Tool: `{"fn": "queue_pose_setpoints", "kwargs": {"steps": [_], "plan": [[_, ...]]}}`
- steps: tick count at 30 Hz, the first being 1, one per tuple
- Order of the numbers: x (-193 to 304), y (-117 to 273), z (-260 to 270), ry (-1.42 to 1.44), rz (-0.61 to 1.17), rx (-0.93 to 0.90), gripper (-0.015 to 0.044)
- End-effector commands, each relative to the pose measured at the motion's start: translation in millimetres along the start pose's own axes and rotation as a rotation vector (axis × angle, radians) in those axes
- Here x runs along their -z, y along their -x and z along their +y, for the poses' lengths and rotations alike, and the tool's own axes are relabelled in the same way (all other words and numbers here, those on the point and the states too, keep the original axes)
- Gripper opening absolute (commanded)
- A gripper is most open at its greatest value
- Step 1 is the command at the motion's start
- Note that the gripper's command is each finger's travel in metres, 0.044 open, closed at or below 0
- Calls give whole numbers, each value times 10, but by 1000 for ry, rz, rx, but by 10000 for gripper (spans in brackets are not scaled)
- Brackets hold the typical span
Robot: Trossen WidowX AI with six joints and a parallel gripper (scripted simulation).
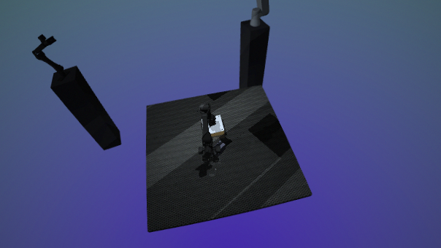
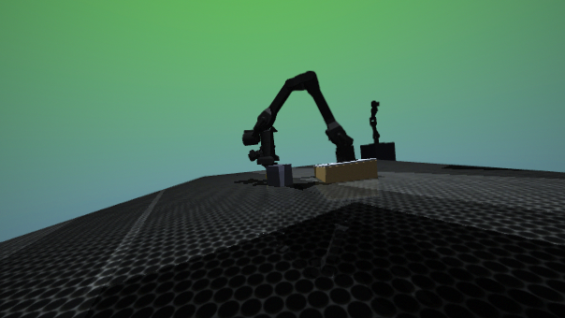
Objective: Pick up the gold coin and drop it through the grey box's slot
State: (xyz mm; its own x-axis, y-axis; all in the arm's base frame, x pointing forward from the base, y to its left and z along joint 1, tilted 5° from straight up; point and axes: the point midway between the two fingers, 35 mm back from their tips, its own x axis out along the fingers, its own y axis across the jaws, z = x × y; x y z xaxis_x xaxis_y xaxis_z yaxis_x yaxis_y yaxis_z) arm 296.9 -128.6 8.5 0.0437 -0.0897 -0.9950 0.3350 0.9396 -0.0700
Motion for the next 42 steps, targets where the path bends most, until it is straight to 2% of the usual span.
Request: {"fn": "queue_pose_setpoints", "kwargs": {"steps": [1, 42], "plan": [[-2, 10, -4, 4, 0, 2, 0], [-2, 949, 3, 4, 0, 2, 0]]}}
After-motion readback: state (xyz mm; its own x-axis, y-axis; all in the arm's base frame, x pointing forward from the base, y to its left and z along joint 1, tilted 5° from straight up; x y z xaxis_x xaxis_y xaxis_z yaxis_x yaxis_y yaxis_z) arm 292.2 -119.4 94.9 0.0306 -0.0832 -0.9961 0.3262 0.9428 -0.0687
